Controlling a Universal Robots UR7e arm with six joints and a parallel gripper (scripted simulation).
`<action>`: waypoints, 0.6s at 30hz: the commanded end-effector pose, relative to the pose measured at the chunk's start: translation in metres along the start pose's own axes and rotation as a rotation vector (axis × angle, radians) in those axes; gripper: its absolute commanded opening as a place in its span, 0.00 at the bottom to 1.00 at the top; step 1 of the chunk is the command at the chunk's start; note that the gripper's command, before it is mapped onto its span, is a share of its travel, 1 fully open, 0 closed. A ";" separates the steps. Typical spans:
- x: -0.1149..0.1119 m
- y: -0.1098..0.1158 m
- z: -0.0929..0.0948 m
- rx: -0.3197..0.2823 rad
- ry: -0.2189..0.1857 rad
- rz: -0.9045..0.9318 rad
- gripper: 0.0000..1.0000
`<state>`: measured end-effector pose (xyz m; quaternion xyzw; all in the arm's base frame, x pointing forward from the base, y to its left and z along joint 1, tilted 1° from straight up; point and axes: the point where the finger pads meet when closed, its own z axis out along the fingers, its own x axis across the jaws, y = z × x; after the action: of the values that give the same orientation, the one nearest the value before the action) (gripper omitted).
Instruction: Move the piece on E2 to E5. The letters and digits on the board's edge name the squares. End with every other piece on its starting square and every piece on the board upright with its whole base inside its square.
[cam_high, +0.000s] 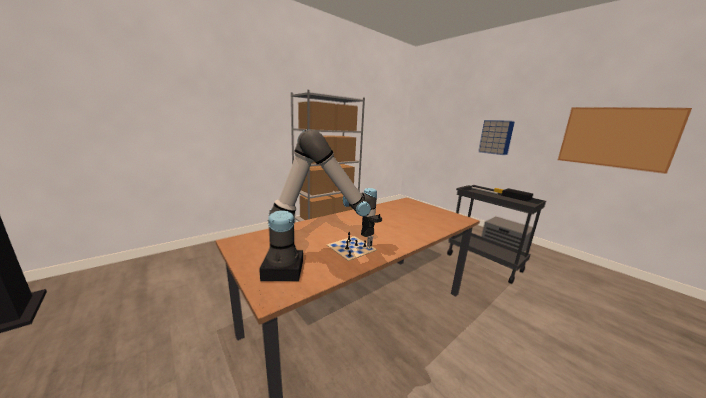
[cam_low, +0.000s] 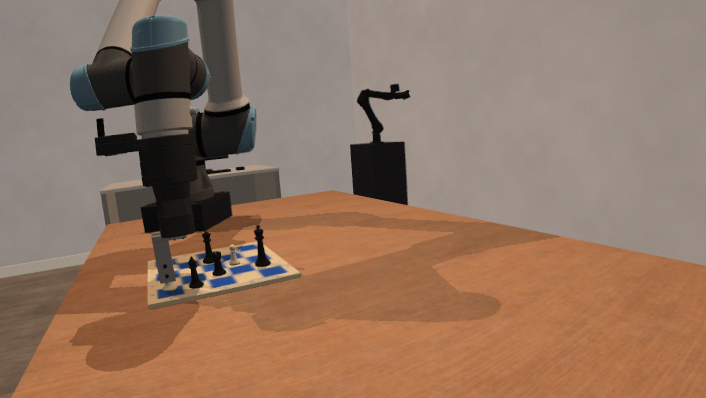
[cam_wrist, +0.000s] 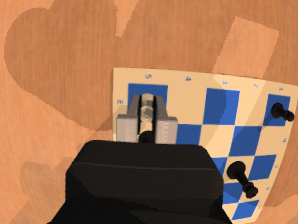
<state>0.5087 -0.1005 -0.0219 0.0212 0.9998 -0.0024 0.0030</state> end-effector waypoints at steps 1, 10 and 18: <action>0.000 0.000 -0.001 0.001 -0.002 0.000 0.00; 0.000 0.000 0.000 0.001 -0.002 0.000 0.00; 0.000 0.000 0.002 0.001 -0.002 0.000 0.00</action>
<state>0.5087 -0.1005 -0.0242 0.0212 0.9998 -0.0024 0.0029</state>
